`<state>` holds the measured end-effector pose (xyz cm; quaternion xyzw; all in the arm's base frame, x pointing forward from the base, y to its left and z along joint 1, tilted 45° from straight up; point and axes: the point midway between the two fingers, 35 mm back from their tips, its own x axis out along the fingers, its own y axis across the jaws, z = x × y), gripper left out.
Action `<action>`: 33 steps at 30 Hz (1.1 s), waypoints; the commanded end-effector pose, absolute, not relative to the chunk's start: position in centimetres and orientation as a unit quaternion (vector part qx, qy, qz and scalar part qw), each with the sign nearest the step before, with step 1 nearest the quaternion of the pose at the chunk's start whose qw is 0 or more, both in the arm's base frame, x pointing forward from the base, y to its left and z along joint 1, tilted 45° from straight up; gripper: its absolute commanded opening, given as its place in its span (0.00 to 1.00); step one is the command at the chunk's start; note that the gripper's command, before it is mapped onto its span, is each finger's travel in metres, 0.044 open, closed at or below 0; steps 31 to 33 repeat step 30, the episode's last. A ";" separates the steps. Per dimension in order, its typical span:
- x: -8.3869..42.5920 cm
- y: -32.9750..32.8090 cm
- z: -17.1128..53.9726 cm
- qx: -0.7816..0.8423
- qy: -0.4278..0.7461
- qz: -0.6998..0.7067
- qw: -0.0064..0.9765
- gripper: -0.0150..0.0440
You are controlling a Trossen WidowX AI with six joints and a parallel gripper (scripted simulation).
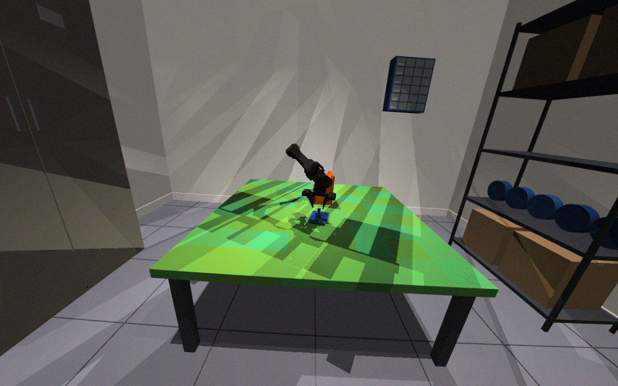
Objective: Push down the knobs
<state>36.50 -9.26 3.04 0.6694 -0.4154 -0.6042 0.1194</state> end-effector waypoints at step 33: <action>20.5 -3.8 1.9 0.669 -0.413 -0.606 0.120 1.00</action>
